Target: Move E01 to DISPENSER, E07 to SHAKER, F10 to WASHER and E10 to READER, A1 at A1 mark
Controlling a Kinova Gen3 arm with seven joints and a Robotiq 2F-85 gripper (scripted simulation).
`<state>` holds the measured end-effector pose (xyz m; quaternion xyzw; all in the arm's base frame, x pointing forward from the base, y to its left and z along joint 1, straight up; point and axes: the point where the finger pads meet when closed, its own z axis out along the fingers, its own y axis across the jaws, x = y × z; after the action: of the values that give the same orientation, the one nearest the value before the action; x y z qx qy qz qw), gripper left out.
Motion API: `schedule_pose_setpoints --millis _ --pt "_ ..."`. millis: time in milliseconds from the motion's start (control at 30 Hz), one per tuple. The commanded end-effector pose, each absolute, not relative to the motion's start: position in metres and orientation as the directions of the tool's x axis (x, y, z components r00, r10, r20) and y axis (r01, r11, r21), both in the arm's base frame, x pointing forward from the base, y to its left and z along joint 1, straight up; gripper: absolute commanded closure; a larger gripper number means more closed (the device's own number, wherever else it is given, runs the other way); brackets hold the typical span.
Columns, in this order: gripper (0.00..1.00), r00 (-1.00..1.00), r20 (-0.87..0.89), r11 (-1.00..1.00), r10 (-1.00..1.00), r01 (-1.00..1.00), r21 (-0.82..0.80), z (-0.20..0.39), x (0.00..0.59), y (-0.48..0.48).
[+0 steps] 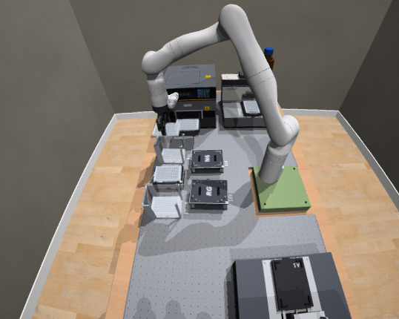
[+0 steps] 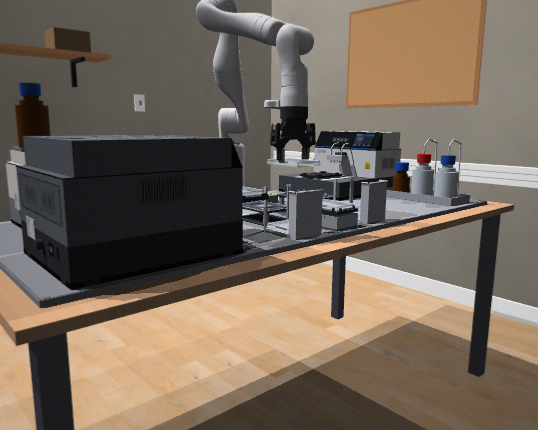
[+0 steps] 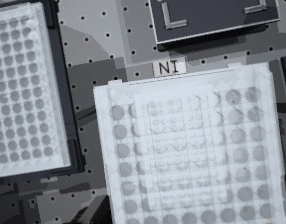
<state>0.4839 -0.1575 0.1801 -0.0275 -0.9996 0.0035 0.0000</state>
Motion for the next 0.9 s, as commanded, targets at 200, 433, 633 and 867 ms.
schedule_pose_setpoints --millis 200,433,633,867 --pt "0.06 -0.998 -0.002 0.998 0.055 0.055 -0.008 0.192 0.484 -0.157" --pt "0.06 -0.998 -0.002 0.998 0.055 0.055 -0.008 0.192 0.484 -0.157" --pt "0.06 -1.000 -0.002 1.000 0.008 0.008 -0.008 0.192 0.472 -0.153" --pt "0.06 -0.999 -0.001 0.999 -0.054 -0.054 -0.008 0.192 0.450 -0.144"
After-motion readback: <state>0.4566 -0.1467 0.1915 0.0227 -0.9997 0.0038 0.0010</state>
